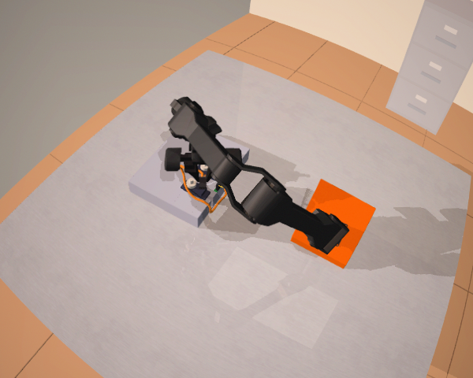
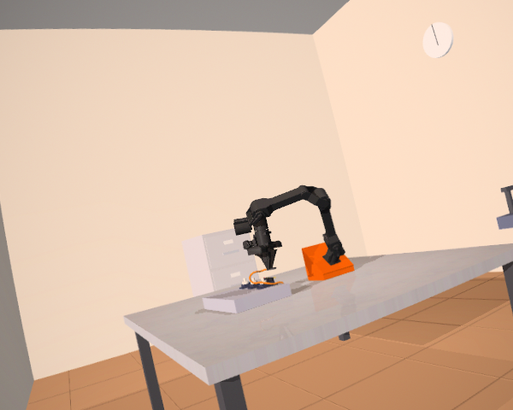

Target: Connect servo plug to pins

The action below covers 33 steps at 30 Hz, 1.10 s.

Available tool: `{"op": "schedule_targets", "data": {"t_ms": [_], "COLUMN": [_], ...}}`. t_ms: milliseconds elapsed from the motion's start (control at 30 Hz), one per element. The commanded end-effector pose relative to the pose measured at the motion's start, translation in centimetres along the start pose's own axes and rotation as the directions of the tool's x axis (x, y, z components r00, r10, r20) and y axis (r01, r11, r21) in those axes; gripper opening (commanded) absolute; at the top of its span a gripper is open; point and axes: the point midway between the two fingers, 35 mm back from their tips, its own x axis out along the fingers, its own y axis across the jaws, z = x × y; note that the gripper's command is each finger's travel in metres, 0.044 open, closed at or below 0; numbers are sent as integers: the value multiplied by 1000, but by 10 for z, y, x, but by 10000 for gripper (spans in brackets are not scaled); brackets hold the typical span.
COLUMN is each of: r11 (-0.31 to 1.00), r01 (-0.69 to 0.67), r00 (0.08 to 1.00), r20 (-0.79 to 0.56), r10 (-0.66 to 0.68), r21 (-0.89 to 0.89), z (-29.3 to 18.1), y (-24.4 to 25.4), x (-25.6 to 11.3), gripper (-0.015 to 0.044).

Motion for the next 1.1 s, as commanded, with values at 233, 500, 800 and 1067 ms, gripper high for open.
{"op": "schedule_targets", "data": {"t_ms": [233,500,800,1067], "r11": [934,801,578,332], "r01": [1,-1,-3,-4], "r00": [1000,1000,1000,1000], "r20": [9,10,9,7], "r10": [-5,-6,-8,-8], "r21": [356,599,816,943], "z": [13,20,27,31], "y": [-26,-45,-67,-86], "x": [-2,-2,-2,-1], "gripper": [0,0,0,0]}}
